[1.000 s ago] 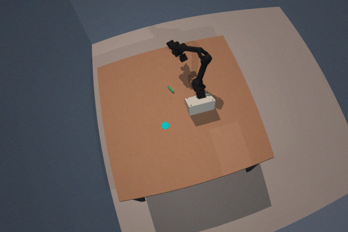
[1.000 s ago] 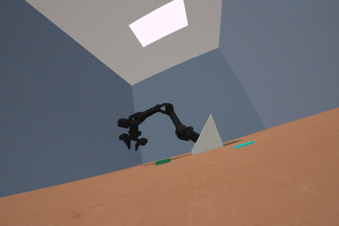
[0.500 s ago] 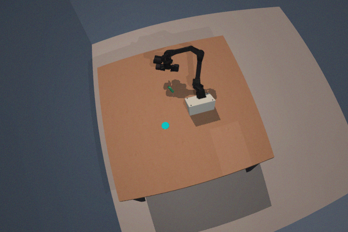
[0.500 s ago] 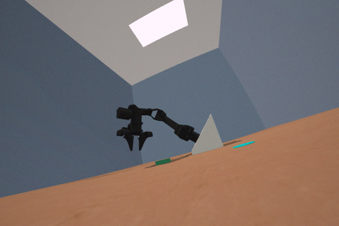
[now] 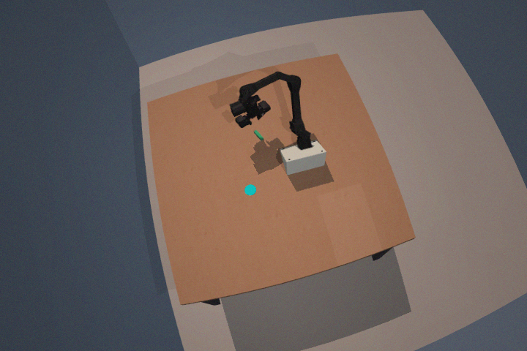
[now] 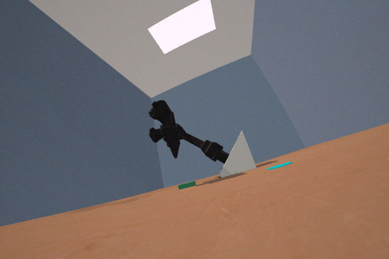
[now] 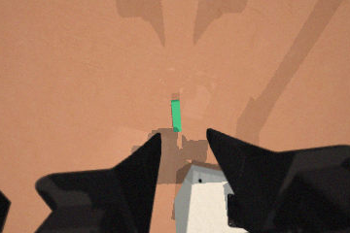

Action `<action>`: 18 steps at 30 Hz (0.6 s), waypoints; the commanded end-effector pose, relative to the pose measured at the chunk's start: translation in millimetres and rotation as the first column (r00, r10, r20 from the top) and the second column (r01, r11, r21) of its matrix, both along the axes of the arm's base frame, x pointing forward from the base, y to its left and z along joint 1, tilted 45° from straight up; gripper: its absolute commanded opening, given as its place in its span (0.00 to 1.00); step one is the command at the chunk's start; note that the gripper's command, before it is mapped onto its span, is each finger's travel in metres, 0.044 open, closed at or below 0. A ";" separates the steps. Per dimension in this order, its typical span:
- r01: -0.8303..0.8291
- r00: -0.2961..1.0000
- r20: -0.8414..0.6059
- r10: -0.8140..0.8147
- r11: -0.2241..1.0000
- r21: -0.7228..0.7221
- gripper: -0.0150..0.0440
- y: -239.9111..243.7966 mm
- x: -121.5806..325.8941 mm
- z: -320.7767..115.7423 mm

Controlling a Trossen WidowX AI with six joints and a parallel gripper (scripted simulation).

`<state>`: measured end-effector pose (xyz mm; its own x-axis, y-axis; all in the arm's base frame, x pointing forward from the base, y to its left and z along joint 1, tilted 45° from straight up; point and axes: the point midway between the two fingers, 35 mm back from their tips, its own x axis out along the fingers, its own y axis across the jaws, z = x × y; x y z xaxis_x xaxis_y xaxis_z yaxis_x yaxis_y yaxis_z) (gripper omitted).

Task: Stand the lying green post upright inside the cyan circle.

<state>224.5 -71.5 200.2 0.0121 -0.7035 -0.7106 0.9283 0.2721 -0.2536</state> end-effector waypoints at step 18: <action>-0.007 1.000 -0.011 0.007 1.000 -0.001 0.47 -81.0 1.2 -82.9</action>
